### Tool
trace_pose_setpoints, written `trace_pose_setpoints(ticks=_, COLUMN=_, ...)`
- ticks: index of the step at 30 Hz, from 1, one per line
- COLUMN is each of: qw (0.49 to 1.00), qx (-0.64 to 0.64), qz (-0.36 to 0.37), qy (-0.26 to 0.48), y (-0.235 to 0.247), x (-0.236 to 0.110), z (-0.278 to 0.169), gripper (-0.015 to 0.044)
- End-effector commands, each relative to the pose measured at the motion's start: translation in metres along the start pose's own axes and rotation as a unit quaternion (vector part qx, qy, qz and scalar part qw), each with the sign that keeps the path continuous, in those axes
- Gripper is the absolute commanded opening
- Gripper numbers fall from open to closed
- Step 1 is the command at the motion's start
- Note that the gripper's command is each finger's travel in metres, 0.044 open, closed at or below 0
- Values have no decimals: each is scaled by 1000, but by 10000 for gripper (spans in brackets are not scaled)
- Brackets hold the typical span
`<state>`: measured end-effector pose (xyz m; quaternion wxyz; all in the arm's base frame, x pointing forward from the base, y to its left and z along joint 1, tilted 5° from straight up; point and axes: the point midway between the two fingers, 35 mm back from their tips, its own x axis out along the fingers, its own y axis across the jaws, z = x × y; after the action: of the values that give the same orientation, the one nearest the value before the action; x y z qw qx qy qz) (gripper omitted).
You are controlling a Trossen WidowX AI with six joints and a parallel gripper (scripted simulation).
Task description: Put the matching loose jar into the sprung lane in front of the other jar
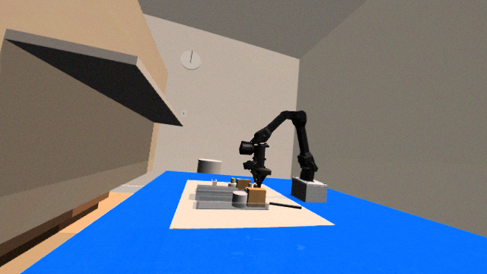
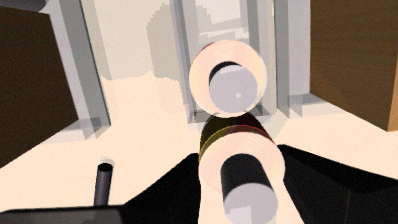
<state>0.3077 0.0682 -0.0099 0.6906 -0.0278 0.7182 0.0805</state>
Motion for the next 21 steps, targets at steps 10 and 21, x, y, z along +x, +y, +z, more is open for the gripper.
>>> trace_pose_setpoints(ticks=10, qw=1000, qx=0, qz=2, qy=-18, y=1, x=-5, z=19, gripper=0)
trace_pose_setpoints(ticks=21, qw=1000, qx=0, qz=2, qy=-19, y=1, x=-6, z=24, gripper=0)
